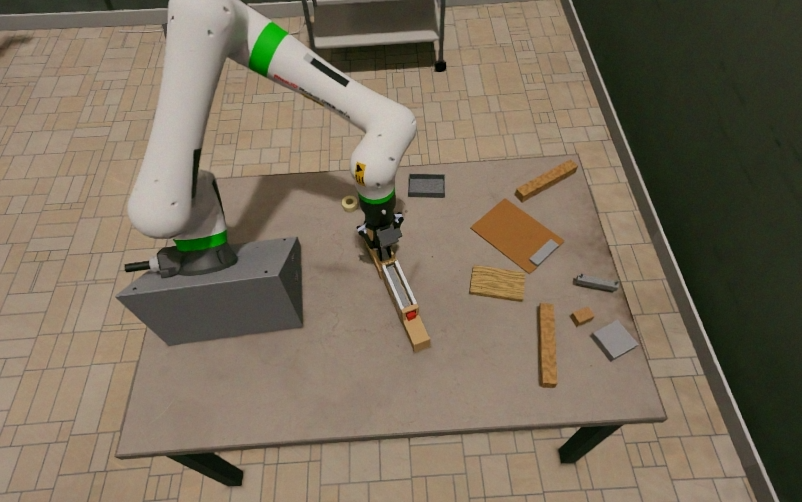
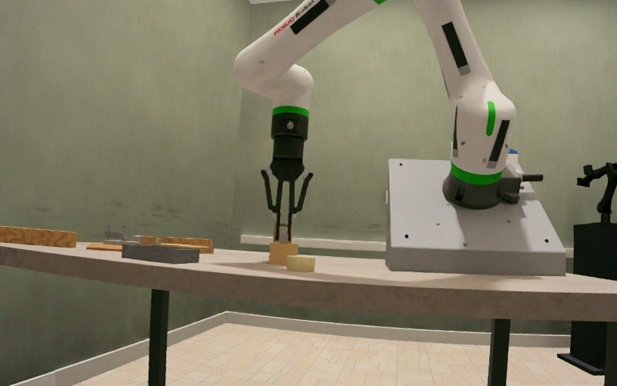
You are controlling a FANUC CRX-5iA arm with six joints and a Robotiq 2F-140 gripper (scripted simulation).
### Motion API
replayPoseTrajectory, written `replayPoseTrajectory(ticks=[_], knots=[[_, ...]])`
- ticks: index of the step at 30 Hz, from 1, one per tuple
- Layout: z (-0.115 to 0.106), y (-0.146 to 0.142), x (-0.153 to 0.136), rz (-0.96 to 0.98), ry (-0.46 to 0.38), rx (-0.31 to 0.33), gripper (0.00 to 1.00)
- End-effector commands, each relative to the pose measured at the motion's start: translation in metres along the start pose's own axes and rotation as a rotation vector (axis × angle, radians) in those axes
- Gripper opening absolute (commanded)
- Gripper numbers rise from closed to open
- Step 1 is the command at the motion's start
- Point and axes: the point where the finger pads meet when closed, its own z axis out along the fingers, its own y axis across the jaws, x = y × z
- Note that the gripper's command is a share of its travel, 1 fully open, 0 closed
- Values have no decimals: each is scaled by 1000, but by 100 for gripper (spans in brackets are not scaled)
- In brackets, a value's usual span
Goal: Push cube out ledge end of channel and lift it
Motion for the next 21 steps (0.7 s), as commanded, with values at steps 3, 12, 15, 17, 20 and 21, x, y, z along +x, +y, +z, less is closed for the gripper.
replayPoseTrajectory(ticks=[3, 12, 15, 17, 20, 21], knots=[[-1, -1, 7, 0, 1, 1, 10], [-1, -1, 19, 0, 1, 1, 10], [-1, -1, 21, 0, 1, 1, 10], [-1, -1, 22, 0, 1, 1, 10], [-1, -1, 22, 0, 1, 1, 10], [-1, -1, 22, 0, 1, 1, 10]])
